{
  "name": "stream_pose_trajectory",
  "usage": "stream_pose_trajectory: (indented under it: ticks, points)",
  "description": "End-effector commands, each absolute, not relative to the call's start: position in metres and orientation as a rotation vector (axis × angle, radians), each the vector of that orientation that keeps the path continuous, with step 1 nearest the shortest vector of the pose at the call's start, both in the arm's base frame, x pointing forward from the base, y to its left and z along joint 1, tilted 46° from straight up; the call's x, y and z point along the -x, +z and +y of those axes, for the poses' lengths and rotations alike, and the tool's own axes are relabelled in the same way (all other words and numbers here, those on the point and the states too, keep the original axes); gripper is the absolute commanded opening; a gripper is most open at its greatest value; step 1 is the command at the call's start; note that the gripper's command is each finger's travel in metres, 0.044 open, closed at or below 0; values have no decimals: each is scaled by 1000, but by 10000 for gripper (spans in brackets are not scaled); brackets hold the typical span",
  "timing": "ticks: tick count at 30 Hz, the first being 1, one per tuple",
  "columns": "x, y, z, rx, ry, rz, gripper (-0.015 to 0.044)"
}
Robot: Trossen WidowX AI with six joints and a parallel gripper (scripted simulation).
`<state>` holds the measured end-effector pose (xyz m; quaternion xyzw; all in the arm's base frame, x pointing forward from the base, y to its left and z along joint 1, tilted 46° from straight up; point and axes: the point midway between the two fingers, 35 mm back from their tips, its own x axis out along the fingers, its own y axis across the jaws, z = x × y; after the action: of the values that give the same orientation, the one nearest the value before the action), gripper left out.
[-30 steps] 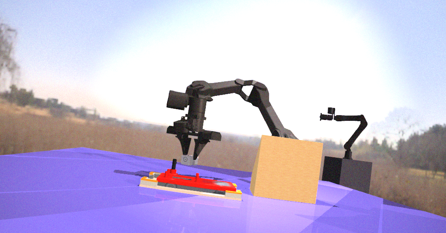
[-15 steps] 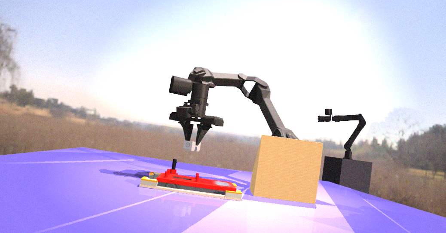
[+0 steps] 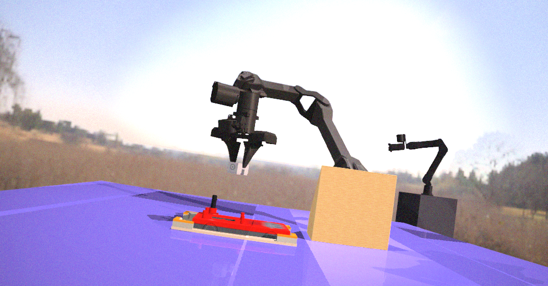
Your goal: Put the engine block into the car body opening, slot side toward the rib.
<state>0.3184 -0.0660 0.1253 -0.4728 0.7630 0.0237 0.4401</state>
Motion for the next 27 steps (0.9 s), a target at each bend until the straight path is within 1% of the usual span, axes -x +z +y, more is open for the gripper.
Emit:
stream_pose_trajectory:
  ticks: [1,27]
  points:
    - [-323,117,-60,1140,23,1881,0]
    - [-341,41,-26,875,-314,1786,0]
